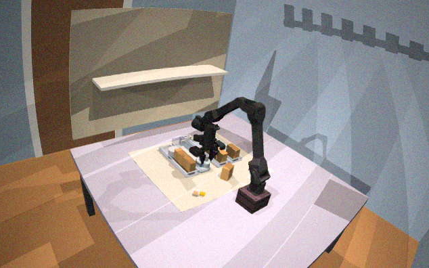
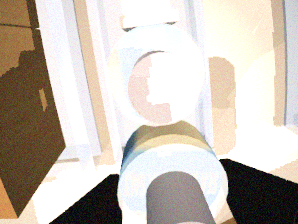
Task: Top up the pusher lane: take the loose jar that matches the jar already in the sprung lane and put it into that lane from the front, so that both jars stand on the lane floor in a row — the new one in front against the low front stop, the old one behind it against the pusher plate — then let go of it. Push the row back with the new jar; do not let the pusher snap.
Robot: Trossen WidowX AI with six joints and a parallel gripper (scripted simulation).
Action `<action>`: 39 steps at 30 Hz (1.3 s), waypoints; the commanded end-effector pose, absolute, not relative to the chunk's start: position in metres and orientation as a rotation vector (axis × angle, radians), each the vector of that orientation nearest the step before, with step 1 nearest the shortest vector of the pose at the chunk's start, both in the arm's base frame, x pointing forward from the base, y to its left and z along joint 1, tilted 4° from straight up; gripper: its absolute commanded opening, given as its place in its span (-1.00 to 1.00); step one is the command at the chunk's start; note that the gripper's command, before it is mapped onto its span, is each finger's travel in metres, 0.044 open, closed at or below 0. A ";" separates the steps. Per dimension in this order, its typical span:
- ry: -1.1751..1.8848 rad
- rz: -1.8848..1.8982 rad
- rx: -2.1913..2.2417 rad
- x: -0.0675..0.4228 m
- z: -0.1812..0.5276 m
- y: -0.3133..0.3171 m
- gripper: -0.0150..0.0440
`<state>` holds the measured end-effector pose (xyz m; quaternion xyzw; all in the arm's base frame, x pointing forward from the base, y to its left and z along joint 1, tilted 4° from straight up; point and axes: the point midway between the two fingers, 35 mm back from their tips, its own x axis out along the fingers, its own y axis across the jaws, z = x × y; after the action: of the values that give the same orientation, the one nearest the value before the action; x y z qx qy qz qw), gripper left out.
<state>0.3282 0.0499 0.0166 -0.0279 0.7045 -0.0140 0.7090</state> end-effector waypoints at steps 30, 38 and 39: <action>1.538 -0.028 -0.065 0.349 0.020 0.050 -0.49; 1.538 -0.028 -0.065 0.351 0.021 0.051 -0.49; 1.538 -0.028 -0.065 0.352 0.021 0.051 -0.49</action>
<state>0.3414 0.0502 0.0180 -0.0281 0.7051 -0.0139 0.7084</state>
